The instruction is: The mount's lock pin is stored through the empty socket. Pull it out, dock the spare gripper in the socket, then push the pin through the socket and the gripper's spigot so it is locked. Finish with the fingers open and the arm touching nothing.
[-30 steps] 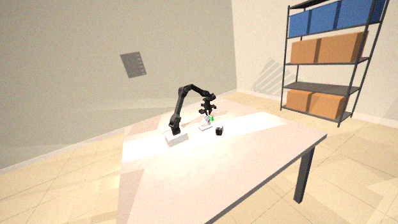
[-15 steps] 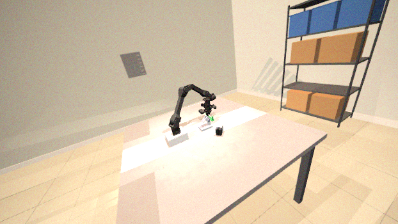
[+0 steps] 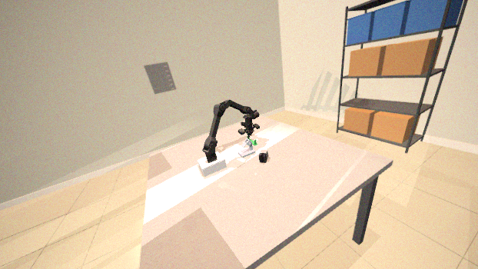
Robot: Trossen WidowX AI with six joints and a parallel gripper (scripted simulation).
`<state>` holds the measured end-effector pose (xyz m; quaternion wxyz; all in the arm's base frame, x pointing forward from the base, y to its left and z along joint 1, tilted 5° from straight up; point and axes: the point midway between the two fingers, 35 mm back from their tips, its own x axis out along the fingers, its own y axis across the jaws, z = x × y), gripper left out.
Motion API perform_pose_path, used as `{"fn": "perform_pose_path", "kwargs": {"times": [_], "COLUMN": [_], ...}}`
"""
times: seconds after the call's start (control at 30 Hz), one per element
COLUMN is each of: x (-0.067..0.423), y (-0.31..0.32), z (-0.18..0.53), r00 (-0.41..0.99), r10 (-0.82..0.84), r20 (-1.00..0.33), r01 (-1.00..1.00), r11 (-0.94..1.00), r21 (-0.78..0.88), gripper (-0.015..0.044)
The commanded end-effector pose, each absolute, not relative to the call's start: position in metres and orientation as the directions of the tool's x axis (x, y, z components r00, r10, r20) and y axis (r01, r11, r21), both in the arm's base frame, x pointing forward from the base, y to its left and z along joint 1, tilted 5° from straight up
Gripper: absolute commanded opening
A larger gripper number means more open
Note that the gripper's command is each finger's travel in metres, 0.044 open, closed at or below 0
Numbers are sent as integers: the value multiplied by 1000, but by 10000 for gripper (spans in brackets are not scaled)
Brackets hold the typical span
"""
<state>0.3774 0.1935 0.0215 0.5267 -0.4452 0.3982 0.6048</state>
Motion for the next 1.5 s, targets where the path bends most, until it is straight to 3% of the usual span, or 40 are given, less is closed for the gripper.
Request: {"fn": "perform_pose_path", "kwargs": {"times": [0.0,1.0,1.47], "x": [378,383,383], "y": [193,134,135], "z": [30,45,29], "r00": [-47,-49,-49], "r10": [283,278,276], "r20": [-958,-959,-960], "r01": [-992,-995,-995], "r11": [-129,-94,-94], "r21": [11,23,24], "gripper": [0,0,0]}}
